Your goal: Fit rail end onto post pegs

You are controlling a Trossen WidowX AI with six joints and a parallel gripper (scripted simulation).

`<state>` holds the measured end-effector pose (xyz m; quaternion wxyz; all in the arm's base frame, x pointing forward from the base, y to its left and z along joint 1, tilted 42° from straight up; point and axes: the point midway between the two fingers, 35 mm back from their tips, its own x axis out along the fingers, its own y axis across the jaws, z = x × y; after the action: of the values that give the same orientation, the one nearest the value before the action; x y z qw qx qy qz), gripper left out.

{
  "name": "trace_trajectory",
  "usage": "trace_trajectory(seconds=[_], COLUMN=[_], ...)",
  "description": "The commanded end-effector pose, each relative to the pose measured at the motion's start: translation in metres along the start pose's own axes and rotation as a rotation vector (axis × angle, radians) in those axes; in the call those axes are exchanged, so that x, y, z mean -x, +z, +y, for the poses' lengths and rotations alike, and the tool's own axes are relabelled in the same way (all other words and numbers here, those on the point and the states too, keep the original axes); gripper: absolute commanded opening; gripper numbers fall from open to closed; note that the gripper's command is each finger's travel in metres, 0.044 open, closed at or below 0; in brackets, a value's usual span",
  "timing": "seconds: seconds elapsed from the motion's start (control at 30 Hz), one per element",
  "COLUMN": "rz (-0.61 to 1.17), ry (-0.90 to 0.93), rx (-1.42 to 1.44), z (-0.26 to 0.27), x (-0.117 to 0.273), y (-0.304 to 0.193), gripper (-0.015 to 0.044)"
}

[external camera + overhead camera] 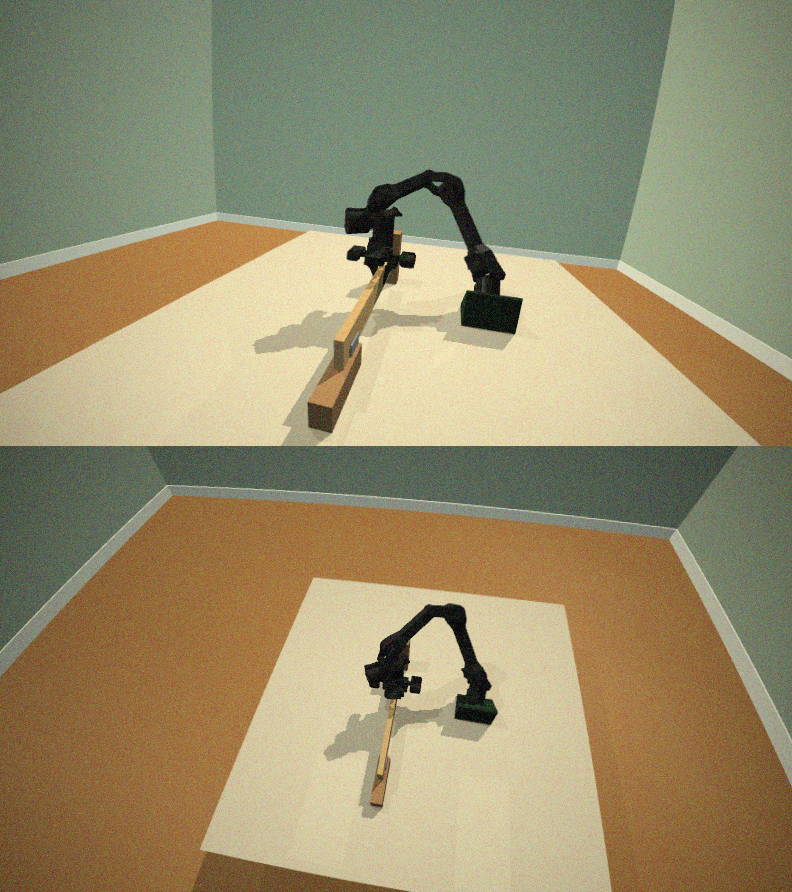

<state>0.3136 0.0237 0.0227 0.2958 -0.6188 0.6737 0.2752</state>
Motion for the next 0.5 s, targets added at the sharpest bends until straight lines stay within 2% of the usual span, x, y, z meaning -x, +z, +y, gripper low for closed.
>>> trace_trajectory(seconds=[0.0,0.47], rz=[-0.011,-0.012], ry=[-0.005,-0.005], rx=[0.0,0.0], z=[-0.0001,0.0004], x=[0.0005,0.002], y=[0.0019,0.0019], gripper=[0.0,0.0])
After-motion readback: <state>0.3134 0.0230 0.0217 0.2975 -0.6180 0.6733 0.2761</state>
